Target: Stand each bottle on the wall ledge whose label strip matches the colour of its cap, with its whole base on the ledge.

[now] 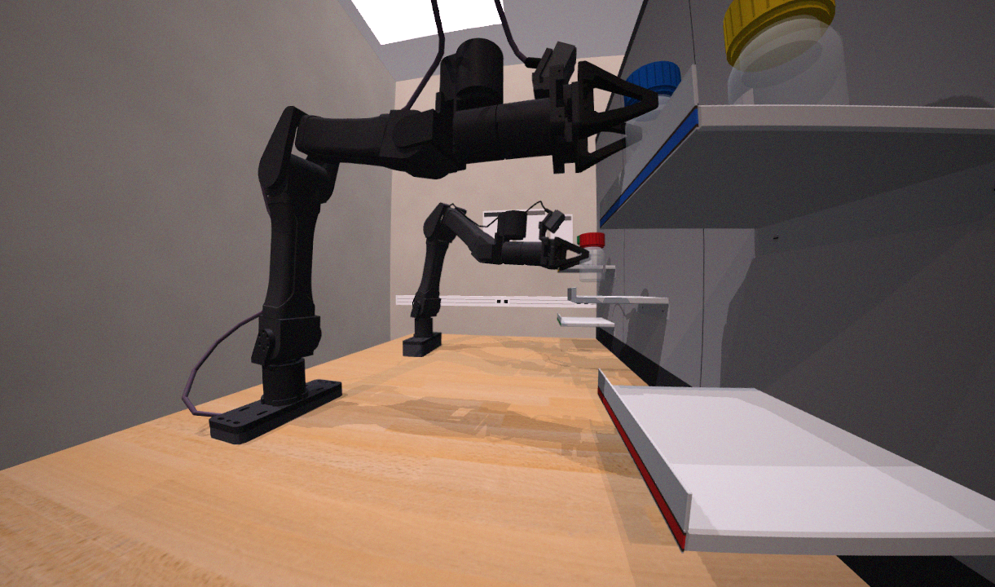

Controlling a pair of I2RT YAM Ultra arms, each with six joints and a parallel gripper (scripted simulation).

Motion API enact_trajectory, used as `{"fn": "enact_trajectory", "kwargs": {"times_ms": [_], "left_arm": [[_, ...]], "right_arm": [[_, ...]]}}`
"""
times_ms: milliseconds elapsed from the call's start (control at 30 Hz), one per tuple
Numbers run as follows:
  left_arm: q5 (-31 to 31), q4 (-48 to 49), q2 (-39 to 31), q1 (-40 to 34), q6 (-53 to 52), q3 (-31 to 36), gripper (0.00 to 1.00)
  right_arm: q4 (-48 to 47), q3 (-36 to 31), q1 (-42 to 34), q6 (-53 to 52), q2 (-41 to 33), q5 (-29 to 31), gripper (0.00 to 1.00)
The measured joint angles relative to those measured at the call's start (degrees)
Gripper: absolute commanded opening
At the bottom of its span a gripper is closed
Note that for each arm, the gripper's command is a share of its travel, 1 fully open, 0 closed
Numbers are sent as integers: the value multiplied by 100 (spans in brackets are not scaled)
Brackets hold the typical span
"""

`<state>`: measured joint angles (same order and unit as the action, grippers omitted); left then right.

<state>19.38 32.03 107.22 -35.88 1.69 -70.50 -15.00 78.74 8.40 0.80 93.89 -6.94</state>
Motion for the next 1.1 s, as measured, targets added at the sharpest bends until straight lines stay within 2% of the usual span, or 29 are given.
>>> {"fn": "enact_trajectory", "kwargs": {"times_ms": [433, 933, 1033, 1067, 1100], "left_arm": [[-7, 461, 216, 0, -11, 258, 50], [-9, 538, 278, 17, -13, 291, 50], [-9, 557, 275, 20, -11, 291, 84], [-9, 595, 273, 20, -11, 289, 88], [-9, 638, 273, 17, -11, 289, 88]], "right_arm": [[-404, -420, 0, 0, 57, 0, 49], [-474, -433, 0, 0, 68, 0, 49], [-476, -433, 0, 0, 68, 0, 49], [-507, -448, 0, 0, 66, 0, 49], [-562, -483, 0, 0, 61, 0, 49]]}}
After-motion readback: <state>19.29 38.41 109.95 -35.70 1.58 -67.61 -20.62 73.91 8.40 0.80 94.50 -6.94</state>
